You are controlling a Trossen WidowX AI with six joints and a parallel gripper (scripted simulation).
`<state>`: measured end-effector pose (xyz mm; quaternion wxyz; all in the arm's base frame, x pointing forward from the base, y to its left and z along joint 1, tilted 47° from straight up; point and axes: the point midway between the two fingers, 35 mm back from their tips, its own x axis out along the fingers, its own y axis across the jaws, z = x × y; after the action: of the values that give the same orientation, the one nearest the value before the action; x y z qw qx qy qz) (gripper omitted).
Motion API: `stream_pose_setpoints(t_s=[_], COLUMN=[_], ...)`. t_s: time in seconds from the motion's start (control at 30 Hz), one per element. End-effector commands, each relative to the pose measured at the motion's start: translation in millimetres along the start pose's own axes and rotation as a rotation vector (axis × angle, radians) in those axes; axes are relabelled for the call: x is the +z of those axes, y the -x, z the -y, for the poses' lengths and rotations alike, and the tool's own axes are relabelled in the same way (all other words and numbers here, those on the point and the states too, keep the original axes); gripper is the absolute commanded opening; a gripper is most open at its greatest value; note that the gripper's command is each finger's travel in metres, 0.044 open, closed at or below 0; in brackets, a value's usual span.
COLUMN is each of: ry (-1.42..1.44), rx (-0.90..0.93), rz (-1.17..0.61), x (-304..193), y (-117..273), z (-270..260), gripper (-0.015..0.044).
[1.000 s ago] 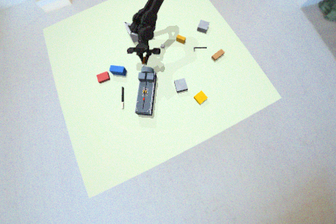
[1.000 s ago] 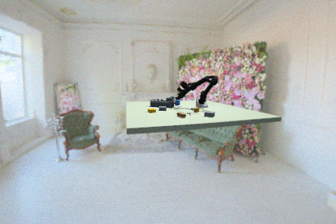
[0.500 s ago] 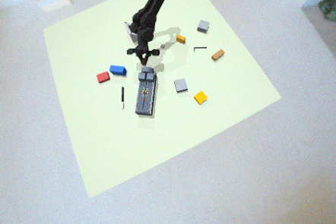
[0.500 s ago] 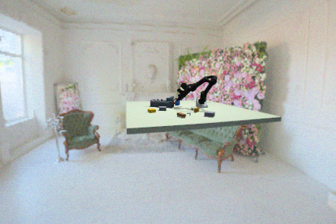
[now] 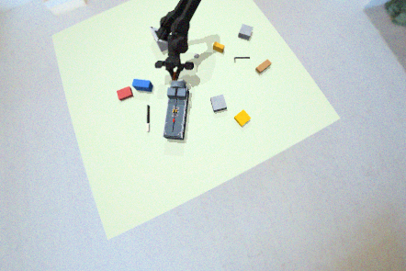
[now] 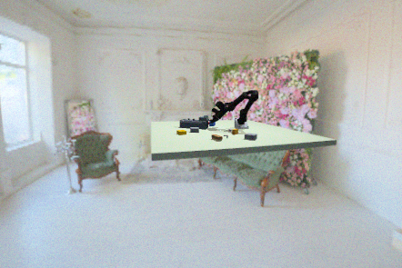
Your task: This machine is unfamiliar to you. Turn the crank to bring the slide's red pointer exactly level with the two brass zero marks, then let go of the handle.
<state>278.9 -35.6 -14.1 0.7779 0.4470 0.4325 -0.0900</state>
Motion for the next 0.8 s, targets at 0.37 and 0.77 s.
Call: stream_pose_setpoints(t_s=[0.37, 0.77], ry=[-0.002, -0.002], rx=[0.001, 0.001], rz=[-0.011, -0.011], x=[-8.5, -8.5], y=[-8.6, -8.5], z=[-9.5, -9.4], gripper=[0.0000, 0.0000])
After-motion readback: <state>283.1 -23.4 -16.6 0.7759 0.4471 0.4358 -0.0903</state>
